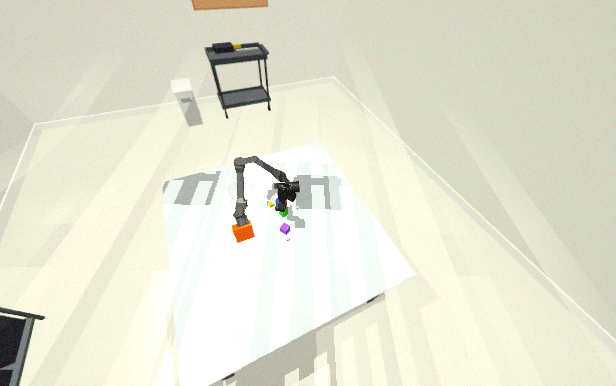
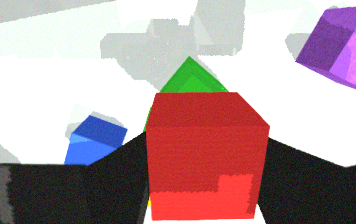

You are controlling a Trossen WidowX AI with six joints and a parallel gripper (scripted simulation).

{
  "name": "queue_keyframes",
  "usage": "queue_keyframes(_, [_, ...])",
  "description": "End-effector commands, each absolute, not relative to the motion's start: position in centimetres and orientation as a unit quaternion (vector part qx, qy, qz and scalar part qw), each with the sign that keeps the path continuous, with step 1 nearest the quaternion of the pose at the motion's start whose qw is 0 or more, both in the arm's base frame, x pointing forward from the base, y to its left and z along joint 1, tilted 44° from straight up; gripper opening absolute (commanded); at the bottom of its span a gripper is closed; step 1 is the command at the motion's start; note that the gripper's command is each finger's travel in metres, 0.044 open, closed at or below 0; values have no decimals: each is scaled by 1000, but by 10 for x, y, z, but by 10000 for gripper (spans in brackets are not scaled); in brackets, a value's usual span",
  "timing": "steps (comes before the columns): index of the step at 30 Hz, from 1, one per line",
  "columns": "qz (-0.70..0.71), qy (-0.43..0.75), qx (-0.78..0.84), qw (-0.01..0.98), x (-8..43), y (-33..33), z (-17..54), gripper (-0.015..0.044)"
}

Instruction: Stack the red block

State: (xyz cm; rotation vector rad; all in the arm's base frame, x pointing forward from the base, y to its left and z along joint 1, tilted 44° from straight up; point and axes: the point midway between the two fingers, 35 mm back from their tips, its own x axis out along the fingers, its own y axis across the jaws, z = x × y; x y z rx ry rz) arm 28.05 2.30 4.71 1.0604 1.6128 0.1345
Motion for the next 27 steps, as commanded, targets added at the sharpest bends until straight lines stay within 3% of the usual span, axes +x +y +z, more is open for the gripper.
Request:
queue_keyframes(1, [57,686,454,567,281,20,50,0])
queue_keyframes(18, [57,687,452,567,280,23,47,440])
queue_keyframes(27, [57,687,452,567,280,23,47,440])
